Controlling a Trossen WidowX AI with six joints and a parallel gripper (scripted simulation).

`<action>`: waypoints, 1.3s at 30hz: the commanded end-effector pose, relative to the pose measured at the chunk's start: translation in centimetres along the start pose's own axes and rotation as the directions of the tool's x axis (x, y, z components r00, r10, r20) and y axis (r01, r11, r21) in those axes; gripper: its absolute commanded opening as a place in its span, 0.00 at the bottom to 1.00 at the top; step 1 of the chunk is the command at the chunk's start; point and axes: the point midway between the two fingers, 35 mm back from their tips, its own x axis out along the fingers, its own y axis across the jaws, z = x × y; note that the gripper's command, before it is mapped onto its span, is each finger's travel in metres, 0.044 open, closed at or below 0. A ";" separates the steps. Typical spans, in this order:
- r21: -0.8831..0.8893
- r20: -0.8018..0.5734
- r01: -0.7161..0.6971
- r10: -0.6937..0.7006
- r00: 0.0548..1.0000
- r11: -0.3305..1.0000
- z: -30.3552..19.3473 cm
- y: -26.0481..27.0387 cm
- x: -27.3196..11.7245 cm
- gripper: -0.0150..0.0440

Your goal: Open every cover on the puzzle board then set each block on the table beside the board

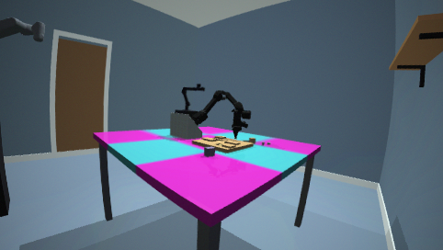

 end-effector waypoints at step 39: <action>0.005 -0.005 0.004 -0.004 1.000 1.000 -0.1 -0.1 -4.3 1.00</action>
